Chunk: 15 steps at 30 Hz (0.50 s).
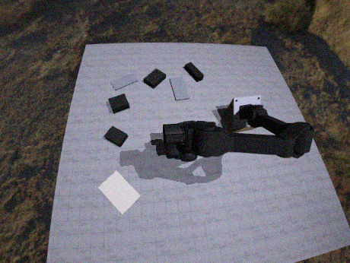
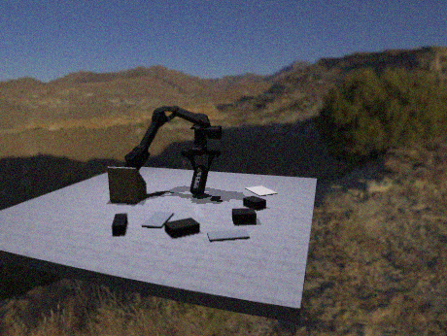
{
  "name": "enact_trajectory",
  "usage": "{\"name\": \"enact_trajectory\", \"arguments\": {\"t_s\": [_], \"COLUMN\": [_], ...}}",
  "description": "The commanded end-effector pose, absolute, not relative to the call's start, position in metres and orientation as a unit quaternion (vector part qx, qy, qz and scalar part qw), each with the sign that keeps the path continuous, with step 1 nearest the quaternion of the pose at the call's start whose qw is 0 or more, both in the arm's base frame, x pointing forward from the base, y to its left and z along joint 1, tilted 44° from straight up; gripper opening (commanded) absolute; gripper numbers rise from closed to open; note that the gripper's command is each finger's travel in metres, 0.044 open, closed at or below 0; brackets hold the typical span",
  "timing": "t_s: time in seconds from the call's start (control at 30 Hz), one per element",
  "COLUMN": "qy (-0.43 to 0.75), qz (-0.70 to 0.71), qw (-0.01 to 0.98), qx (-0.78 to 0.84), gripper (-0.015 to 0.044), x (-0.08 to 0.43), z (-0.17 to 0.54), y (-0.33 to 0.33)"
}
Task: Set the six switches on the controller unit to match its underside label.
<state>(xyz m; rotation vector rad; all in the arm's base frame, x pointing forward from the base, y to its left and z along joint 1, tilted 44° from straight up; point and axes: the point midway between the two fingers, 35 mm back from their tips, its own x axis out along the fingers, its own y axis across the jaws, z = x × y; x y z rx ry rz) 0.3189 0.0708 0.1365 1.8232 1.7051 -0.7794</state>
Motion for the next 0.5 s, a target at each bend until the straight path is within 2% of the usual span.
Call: {"name": "enact_trajectory", "arguments": {"t_s": [0.0,0.47], "qy": [0.629,0.628], "qz": [-0.292,-0.293], "qw": [0.263,0.263], "qx": [0.671,0.671], "gripper": [0.0336,0.0338], "x": [0.319,0.318], "z": [0.132,0.127], "y": [0.065,0.054]}}
